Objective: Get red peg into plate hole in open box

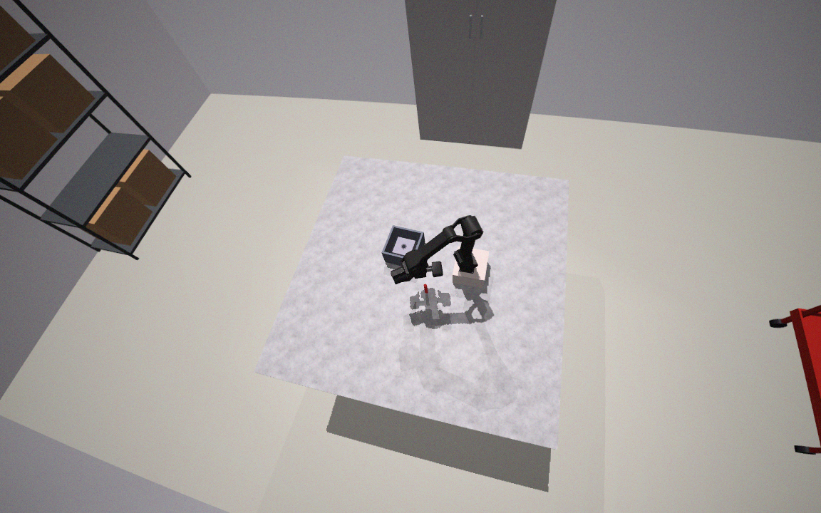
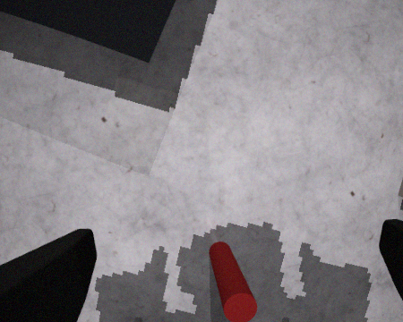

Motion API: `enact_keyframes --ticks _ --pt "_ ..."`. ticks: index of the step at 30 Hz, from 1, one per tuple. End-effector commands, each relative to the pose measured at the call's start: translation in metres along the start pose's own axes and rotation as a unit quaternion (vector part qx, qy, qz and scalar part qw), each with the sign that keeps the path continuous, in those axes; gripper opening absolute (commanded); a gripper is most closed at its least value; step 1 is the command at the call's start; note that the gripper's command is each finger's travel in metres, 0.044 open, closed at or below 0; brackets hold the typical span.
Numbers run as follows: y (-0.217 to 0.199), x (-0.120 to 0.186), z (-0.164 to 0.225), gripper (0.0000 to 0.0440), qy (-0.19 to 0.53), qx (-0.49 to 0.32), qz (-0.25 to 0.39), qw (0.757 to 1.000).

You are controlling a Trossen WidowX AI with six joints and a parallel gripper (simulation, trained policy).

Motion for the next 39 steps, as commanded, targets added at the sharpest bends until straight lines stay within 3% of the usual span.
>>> enact_keyframes --ticks 1,16,20,33,39 --pt "0.002 -0.017 0.007 0.044 -0.005 0.026 -0.003 1.0" --pt "0.006 -0.077 0.031 0.0423 -0.001 0.068 -0.055 0.996" --pt "0.004 -0.085 0.035 0.0346 0.009 0.071 -0.051 0.996" --pt "0.007 -0.084 0.034 0.0006 0.059 0.099 -0.036 0.993" --pt "0.011 -0.073 0.024 0.0 0.031 0.112 -0.049 0.992"
Point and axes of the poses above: the point midway between the two fingers, 35 mm back from their tips, its own x axis back along the fingers, its own y axis across the jaws, z = x × y, the point moved 7 cm from there along x, back along the fingers, and after that the axes turned 14 degrees about x, right-handed, at the moved point
